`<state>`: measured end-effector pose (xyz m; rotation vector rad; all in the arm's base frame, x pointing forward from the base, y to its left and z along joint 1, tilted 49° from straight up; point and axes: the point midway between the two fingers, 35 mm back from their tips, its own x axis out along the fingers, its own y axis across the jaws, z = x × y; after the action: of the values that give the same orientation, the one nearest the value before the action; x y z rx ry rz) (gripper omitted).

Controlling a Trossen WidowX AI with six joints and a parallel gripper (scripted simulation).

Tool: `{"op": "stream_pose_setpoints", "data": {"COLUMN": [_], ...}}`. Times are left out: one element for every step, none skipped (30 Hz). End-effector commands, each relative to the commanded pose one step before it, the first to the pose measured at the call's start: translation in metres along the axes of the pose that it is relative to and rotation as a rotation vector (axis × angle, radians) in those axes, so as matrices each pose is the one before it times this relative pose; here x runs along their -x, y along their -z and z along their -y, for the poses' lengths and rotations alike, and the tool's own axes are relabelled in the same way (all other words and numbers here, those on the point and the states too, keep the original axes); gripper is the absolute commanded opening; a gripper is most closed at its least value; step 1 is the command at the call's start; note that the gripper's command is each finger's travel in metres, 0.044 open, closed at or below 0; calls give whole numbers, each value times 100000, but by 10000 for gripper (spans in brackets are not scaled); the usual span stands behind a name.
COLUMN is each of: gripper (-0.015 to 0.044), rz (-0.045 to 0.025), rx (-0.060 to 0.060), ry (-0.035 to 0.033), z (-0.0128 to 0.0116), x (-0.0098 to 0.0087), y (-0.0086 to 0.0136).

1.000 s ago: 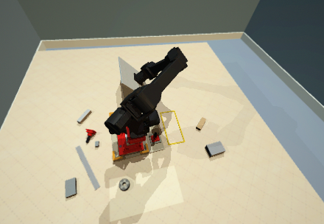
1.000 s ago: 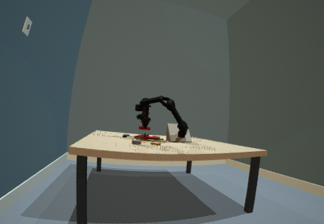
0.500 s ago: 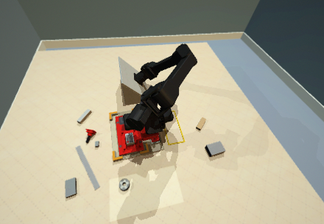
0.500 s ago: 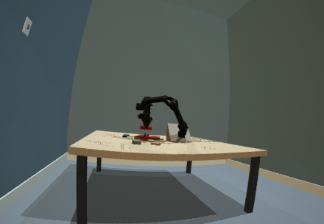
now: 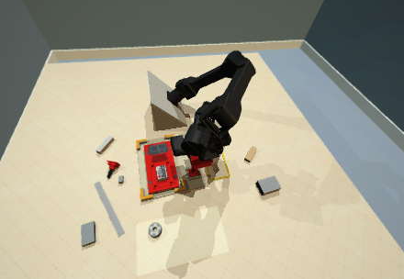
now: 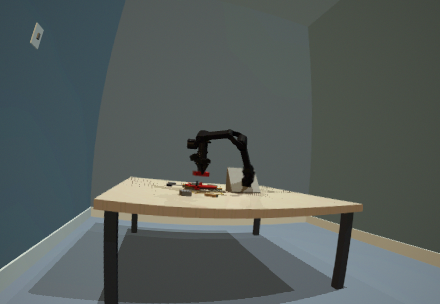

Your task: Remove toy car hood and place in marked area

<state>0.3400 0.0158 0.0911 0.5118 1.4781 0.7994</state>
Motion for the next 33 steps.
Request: {"op": "stream_pose_setpoints", "data": {"gripper": [0, 0, 0, 0, 0, 0, 0, 0, 0, 0, 0, 0, 0, 0, 0, 0, 0, 0, 0, 0, 0, 0, 0, 0, 0, 0, 0, 0, 0, 0, 0, 0, 0], "rz": [117, -5, -5, -6, -7, -7, -8, -9, -10, -10, -11, -12, -13, -14, -15, -16, -16, -17, -18, -19, -17, -10, -3, 0, 0, 1, 1, 1, 2, 2, 2, 2, 2], "rx": [-1039, -43, -43, -42, -42, -41, -41, -40, -40, -40, -39, -39, -39, -38, -38, -37, -37, -37, -36, -36, -29, -17, -6, 0, 0, 0, 0, 0, -1, -1, -1, -1, 0], "ry": [-561, -41, -43, -45, -47, -50, -52, -54, -56, -58, -60, -62, -64, -66, -68, -70, -72, -74, -76, -78, -65, -40, -13, 0, 2, 4, 7, 9, 11, 12, 13, 12, 12], "z": [-1594, -337, -335, -334, -332, -330, -329, -326, -325, -323, -321, -319, -317, -315, -313, -311, -309, -307, -305, -302, -244, -146, -49, 0, 1, 1, 2, 2, 3, 3, 3, 3, 3], "x": [84, 2, 1, 0, -1, -2, -3, -4, -5, -6, -7, -8, -9, -10, -11, -12, -13, -14, -15, -16, -14, -9, -3, 0, -10, -20, -30, -40, -49, -57, -60, -60, -60], "y": [508, 89, 92, 96, 99, 102, 106, 110, 113, 116, 120, 123, 126, 129, 132, 136, 139, 141, 145, 148, 122, 74, 25, 0, -1, -3, -4, -5, -6, -7, -7, -7, -7]}}
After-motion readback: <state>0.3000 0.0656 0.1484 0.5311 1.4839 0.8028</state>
